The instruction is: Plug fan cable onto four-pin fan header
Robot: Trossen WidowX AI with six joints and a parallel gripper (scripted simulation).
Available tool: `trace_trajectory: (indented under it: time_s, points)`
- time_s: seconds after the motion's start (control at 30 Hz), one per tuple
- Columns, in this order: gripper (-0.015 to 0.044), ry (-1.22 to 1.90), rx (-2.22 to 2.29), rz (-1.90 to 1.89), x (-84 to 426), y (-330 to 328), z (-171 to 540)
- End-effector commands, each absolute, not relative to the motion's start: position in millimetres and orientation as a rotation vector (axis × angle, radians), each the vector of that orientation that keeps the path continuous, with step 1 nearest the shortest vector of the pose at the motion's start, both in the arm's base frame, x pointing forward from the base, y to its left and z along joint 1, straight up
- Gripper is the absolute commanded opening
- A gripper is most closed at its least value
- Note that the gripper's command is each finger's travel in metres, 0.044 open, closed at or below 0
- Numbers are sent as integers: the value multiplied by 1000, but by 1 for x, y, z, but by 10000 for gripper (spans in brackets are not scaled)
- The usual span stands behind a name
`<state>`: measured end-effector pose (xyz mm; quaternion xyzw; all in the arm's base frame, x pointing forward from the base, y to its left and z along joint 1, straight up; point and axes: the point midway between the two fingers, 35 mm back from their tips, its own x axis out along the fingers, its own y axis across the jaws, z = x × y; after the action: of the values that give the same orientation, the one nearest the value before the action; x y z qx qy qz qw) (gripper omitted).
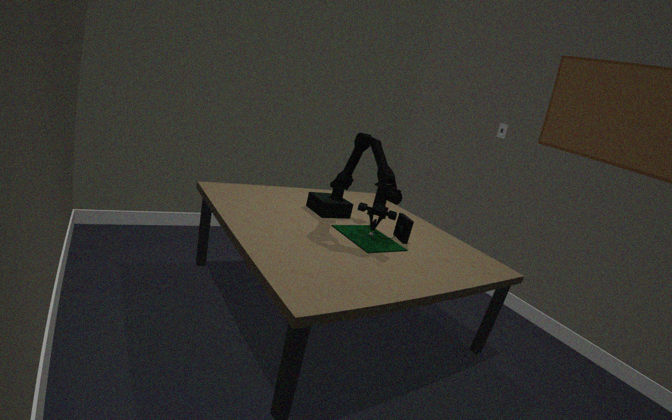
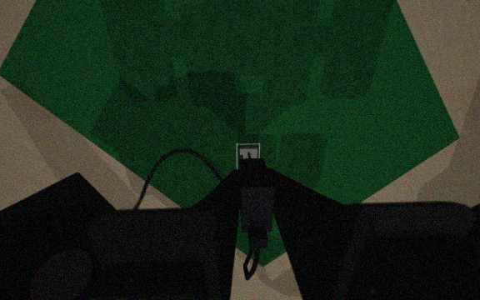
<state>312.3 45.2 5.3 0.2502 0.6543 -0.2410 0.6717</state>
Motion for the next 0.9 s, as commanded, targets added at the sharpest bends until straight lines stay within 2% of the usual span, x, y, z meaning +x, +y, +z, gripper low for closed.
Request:
trace_trajectory:
  time_s: [0.0, 0.87]
  points:
    - [0, 1475, 563, -536, 313, 46, 5]
    - [0, 1475, 563, -536, 313, 46, -1]
